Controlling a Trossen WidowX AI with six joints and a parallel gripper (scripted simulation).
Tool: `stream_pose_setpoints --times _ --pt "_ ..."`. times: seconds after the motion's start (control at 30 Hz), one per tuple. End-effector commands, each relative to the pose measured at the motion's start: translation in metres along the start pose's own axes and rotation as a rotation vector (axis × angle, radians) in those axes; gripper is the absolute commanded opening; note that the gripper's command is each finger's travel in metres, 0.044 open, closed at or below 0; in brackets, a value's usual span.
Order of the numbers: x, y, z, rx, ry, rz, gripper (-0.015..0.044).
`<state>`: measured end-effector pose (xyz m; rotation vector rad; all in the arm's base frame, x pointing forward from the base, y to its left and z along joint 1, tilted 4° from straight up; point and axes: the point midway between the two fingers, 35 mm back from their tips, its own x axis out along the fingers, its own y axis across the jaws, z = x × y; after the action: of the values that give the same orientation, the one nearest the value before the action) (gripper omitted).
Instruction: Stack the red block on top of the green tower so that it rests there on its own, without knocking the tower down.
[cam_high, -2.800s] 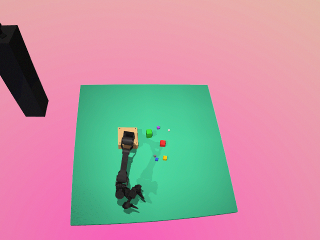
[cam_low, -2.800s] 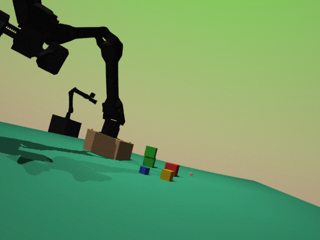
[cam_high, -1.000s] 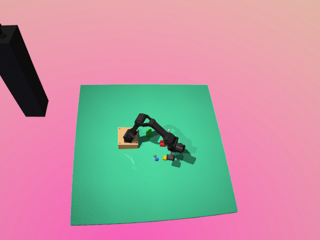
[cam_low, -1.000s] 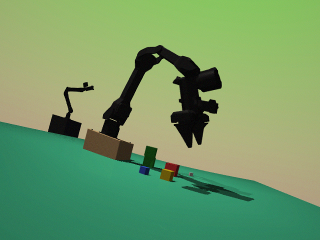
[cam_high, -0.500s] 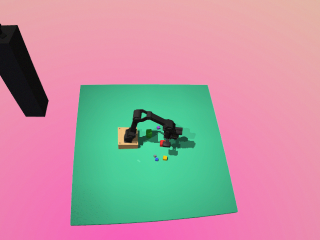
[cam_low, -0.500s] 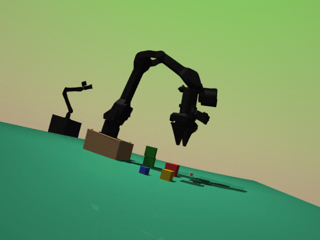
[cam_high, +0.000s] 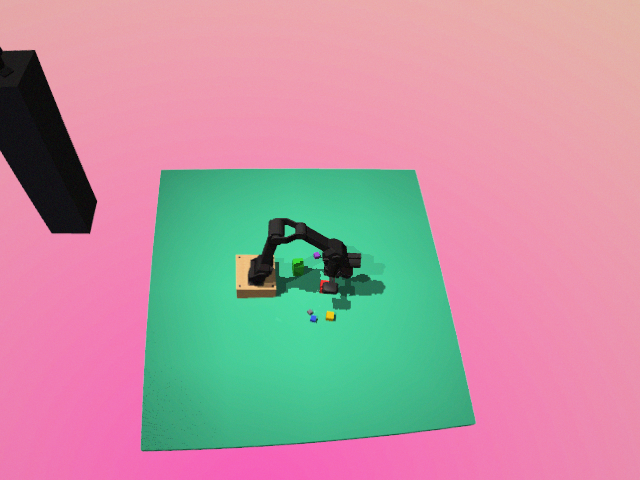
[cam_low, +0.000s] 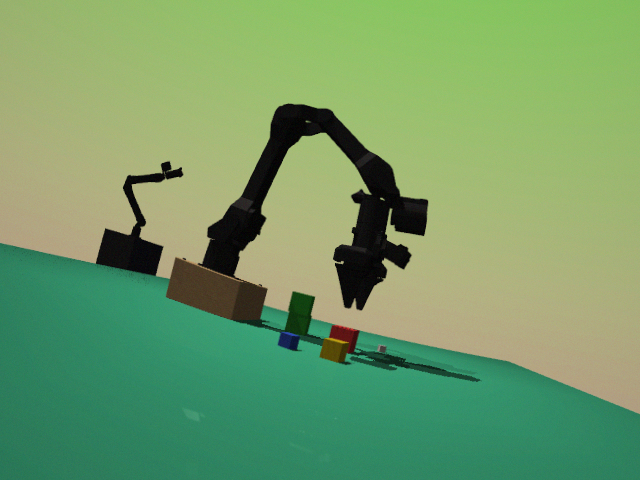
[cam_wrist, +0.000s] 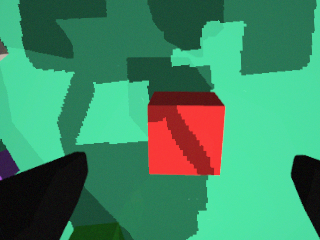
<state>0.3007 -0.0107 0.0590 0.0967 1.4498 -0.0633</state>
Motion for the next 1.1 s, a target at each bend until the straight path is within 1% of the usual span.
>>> stream_pose_setpoints --times 0.0,0.27,1.07 --pt "0.022 0.000 -0.006 0.002 0.024 -0.005 0.0440" --pt "0.026 0.001 -0.005 0.002 0.024 -0.005 0.0440" --pt "0.065 0.001 -0.006 0.002 0.024 -0.005 0.0440"
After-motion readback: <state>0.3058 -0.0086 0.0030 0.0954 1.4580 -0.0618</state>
